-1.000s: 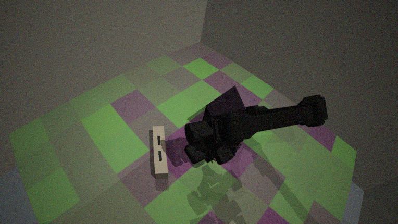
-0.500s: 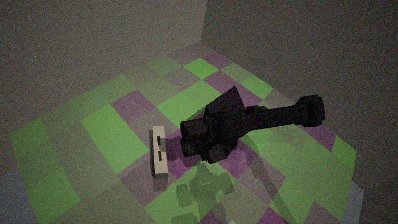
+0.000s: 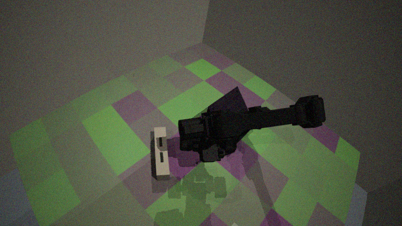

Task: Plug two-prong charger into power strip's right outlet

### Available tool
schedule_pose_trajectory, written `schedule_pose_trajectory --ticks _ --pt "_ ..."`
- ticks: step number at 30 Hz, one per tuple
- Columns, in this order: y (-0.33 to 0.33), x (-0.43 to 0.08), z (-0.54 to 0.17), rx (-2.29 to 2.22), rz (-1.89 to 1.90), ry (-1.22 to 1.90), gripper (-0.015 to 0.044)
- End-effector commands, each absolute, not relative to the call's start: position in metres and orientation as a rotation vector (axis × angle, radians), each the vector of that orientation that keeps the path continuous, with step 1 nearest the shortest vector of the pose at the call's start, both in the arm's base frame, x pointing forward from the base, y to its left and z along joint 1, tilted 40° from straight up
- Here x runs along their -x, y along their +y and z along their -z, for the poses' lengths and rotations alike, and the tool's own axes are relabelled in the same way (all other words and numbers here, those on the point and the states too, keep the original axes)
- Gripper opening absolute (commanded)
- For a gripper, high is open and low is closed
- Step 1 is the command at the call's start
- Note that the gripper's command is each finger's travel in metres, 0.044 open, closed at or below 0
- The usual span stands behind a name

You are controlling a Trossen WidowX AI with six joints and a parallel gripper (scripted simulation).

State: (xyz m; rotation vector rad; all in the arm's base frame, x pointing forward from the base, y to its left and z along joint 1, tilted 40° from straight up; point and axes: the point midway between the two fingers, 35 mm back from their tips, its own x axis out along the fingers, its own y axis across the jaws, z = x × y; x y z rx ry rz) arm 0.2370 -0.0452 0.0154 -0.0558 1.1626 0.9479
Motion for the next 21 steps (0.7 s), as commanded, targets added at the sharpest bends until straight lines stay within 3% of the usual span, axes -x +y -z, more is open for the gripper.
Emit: schedule_pose_trajectory --ticks 1,21 --pt "-0.047 -0.236 -0.01 -0.003 -0.914 1.199 0.0" --pt "-0.055 -0.235 0.005 -0.293 -0.714 1.345 0.0"
